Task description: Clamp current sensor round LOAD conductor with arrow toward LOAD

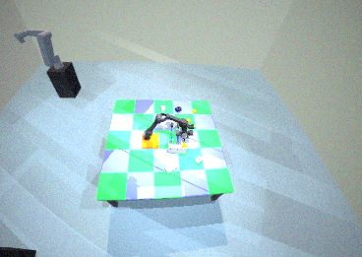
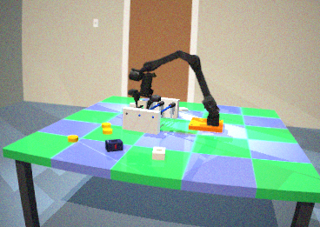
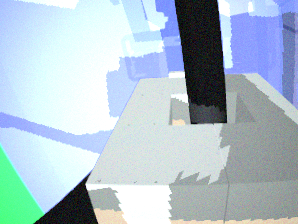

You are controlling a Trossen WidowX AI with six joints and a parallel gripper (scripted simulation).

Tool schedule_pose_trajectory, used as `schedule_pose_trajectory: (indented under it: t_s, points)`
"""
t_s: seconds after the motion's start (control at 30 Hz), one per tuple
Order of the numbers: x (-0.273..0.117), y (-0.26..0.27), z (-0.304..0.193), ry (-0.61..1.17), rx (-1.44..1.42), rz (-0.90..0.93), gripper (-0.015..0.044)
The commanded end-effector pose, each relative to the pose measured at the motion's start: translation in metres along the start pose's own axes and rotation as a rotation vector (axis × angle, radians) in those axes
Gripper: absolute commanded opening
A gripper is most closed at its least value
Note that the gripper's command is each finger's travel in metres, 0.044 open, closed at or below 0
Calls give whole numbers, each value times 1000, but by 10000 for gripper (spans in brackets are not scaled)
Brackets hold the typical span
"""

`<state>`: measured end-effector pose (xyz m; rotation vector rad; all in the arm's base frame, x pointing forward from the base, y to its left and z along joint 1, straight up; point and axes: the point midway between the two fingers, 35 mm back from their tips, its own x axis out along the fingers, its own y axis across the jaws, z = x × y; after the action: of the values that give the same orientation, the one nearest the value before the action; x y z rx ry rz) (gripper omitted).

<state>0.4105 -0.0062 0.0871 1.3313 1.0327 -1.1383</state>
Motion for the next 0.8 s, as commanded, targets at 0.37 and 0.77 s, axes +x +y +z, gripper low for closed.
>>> schedule_pose_trajectory:
  t_s: [0.37,0.77]
  points:
    - [0,0,0,0,0,-1,440]
    - [-95,-10,0,7,2,103,440]
